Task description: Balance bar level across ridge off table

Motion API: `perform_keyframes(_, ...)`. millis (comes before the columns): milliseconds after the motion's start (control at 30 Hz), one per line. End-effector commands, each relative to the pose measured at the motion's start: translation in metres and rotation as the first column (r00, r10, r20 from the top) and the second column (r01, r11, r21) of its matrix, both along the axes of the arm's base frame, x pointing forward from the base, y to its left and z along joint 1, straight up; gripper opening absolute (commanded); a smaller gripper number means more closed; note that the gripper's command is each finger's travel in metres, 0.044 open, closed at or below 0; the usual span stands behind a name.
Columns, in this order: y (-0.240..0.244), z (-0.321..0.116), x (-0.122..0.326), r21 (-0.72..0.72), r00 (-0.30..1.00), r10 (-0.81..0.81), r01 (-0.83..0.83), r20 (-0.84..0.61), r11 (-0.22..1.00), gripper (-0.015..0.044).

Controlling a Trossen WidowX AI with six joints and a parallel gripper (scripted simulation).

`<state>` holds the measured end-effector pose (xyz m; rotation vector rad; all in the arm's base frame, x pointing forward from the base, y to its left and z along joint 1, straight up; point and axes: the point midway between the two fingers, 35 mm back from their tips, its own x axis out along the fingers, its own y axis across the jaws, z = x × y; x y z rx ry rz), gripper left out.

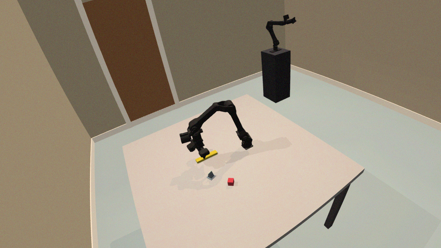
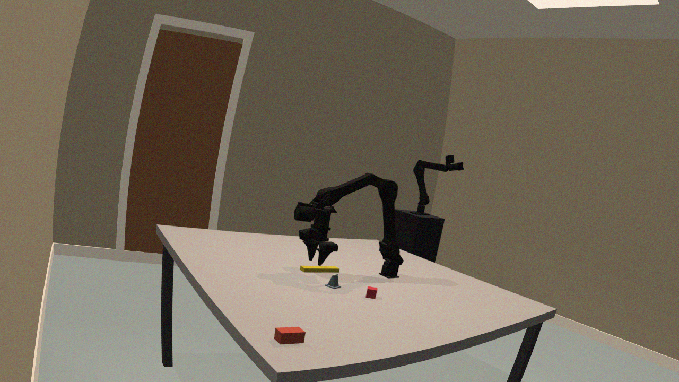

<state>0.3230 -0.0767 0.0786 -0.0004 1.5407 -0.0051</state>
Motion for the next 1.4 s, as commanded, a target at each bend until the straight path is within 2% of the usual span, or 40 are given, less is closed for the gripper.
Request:
perform_keyframes(0, -0.001, -0.004, 0.001, -0.004, 1.0, -0.007, 0.007, 0.002, 1.0, 0.0315)
perform_keyframes(533, -0.001, -0.028, 0.001, -0.004, 1.0, -0.007, 0.007, 0.002, 1.0, 0.0315)
perform_keyframes(1033, -0.001, -0.028, 0.001, -0.004, 1.0, -0.007, 0.007, 0.002, 1.0, 0.0315)
perform_keyframes(1267, 0.0, -0.028, 0.001, -0.001, 1.0, 0.0, 0.0, 0.002, 1.0, 0.0131)
perform_keyframes(1367, 0.0, -0.028, 0.001, -0.001, 1.0, 0.0, 0.0, 0.002, 1.0, 0.0111)
